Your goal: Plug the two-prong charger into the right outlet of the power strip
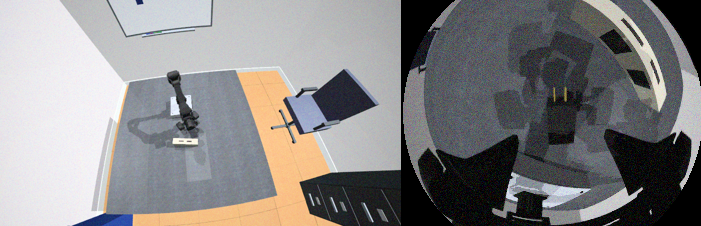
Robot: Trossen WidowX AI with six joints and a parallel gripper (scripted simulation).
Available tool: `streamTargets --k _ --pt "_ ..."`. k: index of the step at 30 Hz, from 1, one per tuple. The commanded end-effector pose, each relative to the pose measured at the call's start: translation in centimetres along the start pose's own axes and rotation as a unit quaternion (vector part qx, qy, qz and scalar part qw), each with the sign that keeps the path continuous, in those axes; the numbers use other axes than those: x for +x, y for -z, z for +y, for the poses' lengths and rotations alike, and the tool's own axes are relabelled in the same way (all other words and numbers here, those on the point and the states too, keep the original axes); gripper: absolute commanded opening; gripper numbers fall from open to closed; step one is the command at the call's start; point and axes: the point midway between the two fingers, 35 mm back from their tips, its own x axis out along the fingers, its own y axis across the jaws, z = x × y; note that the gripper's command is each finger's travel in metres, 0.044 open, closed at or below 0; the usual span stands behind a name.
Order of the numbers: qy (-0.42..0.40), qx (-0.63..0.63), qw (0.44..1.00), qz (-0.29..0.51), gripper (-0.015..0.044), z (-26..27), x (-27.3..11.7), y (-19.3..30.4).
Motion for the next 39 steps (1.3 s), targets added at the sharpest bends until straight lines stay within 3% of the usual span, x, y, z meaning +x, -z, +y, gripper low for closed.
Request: streamTargets --k 1,30,39 --pt "0.002 0.002 1.0 0.001 0.044 0.0 0.6 0.0" --pt "0.001 0.002 1.0 0.001 0.044 0.0 4.8 -0.2" --pt "0.0 0.0 1.0 0.001 0.0204 0.0 4.5 -0.3"
